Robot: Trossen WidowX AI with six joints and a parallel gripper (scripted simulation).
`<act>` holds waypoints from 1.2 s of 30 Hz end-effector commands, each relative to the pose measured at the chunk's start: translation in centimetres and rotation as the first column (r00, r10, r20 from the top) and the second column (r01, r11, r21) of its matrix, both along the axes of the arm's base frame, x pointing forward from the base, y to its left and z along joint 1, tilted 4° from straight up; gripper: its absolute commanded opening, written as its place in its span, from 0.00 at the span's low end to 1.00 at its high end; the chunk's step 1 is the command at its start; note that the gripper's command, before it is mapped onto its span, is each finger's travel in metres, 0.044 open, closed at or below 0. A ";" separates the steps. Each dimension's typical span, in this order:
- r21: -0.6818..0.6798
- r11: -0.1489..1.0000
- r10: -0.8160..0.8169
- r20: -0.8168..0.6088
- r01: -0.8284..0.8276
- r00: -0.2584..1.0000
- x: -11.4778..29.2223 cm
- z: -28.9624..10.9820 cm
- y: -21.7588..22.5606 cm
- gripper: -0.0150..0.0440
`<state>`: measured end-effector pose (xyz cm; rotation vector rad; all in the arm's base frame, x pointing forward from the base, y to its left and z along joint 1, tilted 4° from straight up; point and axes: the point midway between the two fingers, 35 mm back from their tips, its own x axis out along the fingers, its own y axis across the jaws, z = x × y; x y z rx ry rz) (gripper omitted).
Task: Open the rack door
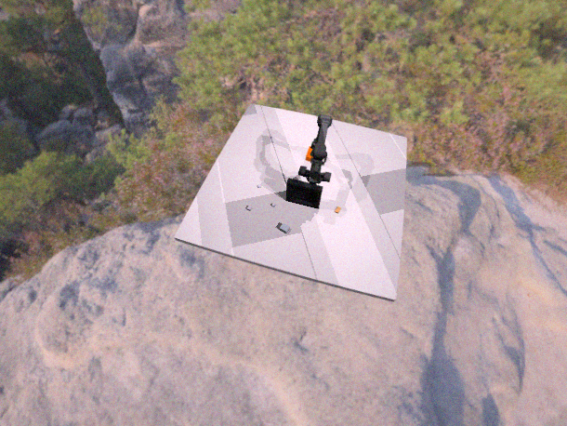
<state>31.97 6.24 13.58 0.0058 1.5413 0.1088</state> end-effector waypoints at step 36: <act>-0.021 0.848 0.531 0.041 -0.530 0.847 0.0 -0.4 0.1 0.28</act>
